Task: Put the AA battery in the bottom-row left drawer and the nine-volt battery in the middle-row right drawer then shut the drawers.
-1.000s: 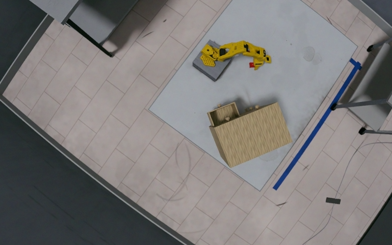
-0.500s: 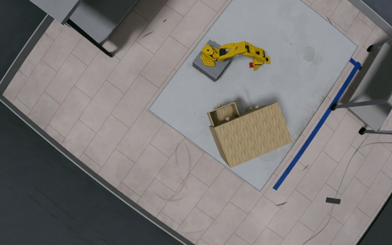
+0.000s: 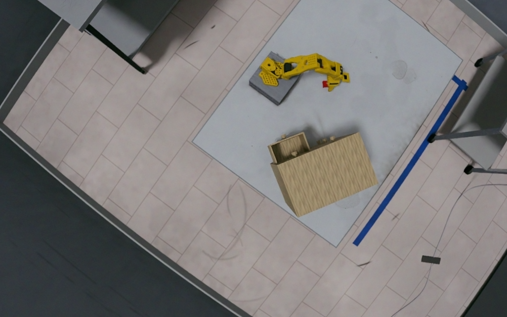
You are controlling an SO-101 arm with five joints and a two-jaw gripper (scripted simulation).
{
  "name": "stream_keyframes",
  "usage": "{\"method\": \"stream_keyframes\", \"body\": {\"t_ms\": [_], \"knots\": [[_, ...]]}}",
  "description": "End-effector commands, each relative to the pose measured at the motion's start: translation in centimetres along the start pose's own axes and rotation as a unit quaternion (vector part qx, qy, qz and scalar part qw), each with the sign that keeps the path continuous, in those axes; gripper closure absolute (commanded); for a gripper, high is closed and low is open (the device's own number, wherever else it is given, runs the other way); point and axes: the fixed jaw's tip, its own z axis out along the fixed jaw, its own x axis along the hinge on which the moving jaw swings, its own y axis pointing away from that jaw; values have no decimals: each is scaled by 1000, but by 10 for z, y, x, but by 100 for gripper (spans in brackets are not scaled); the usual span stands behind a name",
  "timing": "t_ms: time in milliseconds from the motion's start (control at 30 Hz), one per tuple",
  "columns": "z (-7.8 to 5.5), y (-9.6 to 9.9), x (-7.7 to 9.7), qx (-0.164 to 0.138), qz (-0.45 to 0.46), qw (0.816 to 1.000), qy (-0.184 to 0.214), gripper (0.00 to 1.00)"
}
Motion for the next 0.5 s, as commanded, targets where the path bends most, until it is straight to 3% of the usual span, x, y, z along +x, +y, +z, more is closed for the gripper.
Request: {"method": "stream_keyframes", "body": {"t_ms": [0, 467], "knots": [[3, 0, 0, -1, -6, 1000, 1, 70], [6, 0, 1, -1, -6, 1000, 1, 70]]}}
